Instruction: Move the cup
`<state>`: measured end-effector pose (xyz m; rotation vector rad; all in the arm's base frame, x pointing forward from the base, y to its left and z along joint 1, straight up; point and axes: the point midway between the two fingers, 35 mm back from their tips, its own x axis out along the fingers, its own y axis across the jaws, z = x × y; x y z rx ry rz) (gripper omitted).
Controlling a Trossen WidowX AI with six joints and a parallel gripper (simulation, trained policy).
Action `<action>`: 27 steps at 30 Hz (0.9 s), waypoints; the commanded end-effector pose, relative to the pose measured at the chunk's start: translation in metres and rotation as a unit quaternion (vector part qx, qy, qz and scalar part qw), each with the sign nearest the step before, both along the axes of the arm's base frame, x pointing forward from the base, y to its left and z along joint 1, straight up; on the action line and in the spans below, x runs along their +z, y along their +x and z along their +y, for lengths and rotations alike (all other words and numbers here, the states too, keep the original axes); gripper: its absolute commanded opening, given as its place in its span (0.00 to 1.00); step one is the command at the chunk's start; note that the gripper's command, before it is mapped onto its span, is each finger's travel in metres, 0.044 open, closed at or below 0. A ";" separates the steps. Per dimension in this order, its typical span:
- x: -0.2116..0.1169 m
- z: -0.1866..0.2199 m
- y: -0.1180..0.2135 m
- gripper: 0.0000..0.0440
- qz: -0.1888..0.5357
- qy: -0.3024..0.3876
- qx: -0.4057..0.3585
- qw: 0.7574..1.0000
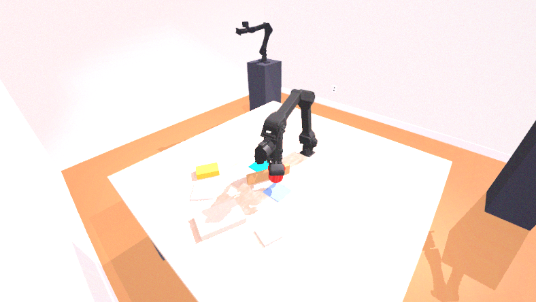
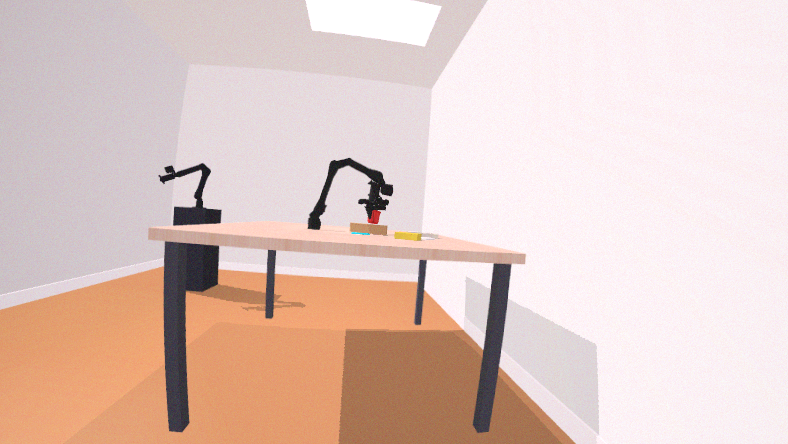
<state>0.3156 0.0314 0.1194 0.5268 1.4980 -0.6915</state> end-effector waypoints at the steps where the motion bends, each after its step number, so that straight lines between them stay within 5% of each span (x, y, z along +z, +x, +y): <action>1: 0.012 -0.004 0.000 0.00 -0.011 0.005 -0.014 1.000; 27: 0.045 -0.075 0.000 0.00 -0.087 0.002 -0.106 0.991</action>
